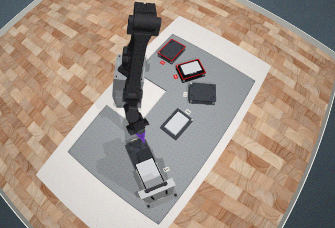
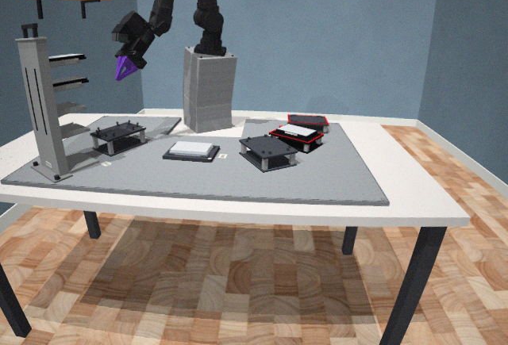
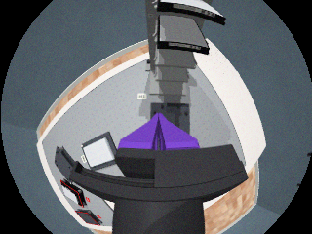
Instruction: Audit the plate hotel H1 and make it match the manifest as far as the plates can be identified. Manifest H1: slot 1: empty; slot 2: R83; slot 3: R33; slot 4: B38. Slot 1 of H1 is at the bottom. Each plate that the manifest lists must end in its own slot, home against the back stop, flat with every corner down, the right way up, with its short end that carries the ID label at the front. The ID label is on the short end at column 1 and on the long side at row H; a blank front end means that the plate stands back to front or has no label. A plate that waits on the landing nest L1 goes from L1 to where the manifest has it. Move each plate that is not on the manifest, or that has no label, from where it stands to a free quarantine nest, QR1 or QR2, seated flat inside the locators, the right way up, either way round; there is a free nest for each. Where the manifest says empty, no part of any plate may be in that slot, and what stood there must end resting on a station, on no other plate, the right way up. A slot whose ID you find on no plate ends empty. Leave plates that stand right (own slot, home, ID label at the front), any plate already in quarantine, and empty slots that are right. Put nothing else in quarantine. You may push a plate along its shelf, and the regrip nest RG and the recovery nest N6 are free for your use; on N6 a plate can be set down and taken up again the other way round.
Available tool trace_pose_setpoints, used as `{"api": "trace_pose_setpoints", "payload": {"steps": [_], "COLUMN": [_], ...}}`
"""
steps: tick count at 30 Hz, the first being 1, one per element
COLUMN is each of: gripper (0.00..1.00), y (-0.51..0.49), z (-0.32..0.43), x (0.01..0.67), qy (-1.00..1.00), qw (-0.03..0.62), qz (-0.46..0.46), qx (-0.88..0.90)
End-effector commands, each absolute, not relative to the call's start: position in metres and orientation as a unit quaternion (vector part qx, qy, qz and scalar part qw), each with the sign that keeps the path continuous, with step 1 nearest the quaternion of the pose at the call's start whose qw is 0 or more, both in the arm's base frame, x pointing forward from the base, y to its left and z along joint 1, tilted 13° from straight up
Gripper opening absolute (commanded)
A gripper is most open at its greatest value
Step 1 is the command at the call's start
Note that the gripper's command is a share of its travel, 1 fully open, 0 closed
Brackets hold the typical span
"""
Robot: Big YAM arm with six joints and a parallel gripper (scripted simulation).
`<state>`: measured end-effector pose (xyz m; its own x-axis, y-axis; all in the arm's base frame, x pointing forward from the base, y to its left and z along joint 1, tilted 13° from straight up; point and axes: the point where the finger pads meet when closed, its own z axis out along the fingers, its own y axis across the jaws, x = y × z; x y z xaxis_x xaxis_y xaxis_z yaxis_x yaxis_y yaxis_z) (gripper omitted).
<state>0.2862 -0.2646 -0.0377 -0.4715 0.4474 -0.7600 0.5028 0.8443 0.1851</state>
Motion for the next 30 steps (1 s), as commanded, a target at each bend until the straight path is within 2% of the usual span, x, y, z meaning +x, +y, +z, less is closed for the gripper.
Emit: {"api": "trace_pose_setpoints", "payload": {"steps": [1,9,13,30], "gripper": [0.00,0.00,0.00,0.00], "y": [-0.260,-0.242,-0.226,-0.188], "z": [-0.024,-0.022,-0.026,-0.007], "x": [0.296,0.305,0.306,0.336], "qy": [0.847,0.846,0.850,0.834], "qw": [0.452,0.453,0.423,0.370], "qz": [-0.034,-0.033,-0.019,0.007], "qx": [0.279,0.280,0.312,0.409]}}
